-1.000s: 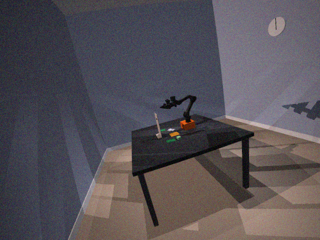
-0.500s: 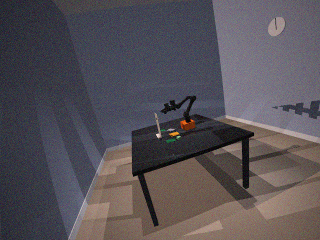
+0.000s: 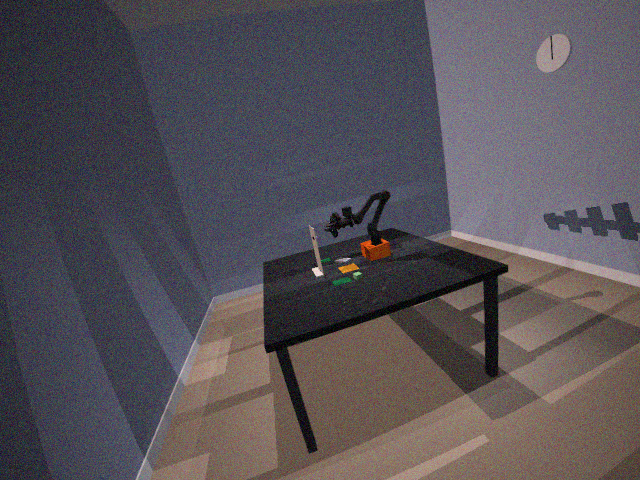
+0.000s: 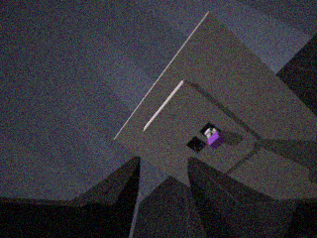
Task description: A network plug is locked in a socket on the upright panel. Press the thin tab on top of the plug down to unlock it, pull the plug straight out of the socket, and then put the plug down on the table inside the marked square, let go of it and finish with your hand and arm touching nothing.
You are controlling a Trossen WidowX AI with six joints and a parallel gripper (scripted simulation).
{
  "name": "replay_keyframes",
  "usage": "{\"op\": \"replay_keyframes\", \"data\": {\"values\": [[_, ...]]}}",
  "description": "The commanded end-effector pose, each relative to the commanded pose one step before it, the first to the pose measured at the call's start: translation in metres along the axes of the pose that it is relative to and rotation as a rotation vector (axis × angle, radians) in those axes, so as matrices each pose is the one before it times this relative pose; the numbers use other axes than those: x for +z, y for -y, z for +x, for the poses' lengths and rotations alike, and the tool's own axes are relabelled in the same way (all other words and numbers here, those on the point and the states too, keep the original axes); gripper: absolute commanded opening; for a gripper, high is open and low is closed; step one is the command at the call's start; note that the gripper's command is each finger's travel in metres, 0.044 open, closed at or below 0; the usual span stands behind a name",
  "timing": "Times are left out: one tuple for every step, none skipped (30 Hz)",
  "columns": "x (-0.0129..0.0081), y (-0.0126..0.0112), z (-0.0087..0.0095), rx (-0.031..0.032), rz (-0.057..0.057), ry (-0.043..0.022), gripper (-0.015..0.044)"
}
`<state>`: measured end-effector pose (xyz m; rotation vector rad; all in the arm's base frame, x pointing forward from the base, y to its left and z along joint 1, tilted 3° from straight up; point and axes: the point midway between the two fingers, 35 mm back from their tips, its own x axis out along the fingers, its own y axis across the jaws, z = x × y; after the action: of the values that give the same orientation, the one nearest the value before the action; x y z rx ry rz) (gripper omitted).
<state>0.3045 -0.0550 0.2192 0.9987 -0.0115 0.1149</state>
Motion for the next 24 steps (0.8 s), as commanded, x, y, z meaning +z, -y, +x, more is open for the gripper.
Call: {"op": "replay_keyframes", "data": {"values": [[-0.00391,0.01135,-0.00855,0.00611,0.1139,-0.01385,0.0156],[-0.0006,0.00313,-0.00278,0.00136,0.033,-0.00241,0.0156],[-0.00057,0.00306,-0.00285,0.00123,0.033,-0.00247,0.0156],[-0.00056,0.003,-0.00291,0.00111,0.033,-0.00252,0.0156],[-0.00055,0.00293,-0.00297,0.00098,0.033,-0.00257,0.0156],[-0.00054,0.00287,-0.00303,0.00085,0.033,-0.00262,0.0156],[-0.00055,0.0028,-0.00308,0.00072,0.033,-0.00266,0.0156],[-0.00055,0.00274,-0.00312,0.00059,0.033,-0.00269,0.0156],[-0.00057,0.00268,-0.00316,0.00045,0.033,-0.00272,0.0156],[-0.00059,0.00263,-0.0032,0.00031,0.0329,-0.00274,0.0156],[-0.00061,0.00257,-0.00323,0.00018,0.0329,-0.00275,0.0156],[-0.00064,0.00252,-0.00325,0.00004,0.0329,-0.00276,0.0156],[-0.00068,0.00248,-0.00327,-0.0001,0.0329,-0.00276,0.0156],[-0.00072,0.00244,-0.00328,-0.00024,0.0329,-0.00276,0.0156],[-0.00061,0.00198,-0.00271,-0.0003,0.0271,-0.00226,0.0156],[-0.00038,0.00118,-0.00163,-0.00023,0.0163,-0.00135,0.0156],[-0.00013,0.00039,-0.00054,-0.00008,0.0054,-0.00045,0.0156],[0.0,0.0,0.0,0.0,0.0,0.0,0.0156],[0.0,0.0,0.0,0.0,0.0,0.0,0.0156],[0.00018,-0.0001,0.00044,0.00005,0.0,0.0,0.0156],[0.00054,-0.0003,0.00134,0.00016,-0.0001,0.00001,0.0156],[0.00088,-0.00047,0.00225,0.00025,-0.0002,0.00001,0.0156],[0.00106,-0.00052,0.00282,0.0003,-0.0001,0.0,0.0156],[0.00103,-0.00045,0.00286,0.00029,0.0,-0.00001,0.0156]]}}
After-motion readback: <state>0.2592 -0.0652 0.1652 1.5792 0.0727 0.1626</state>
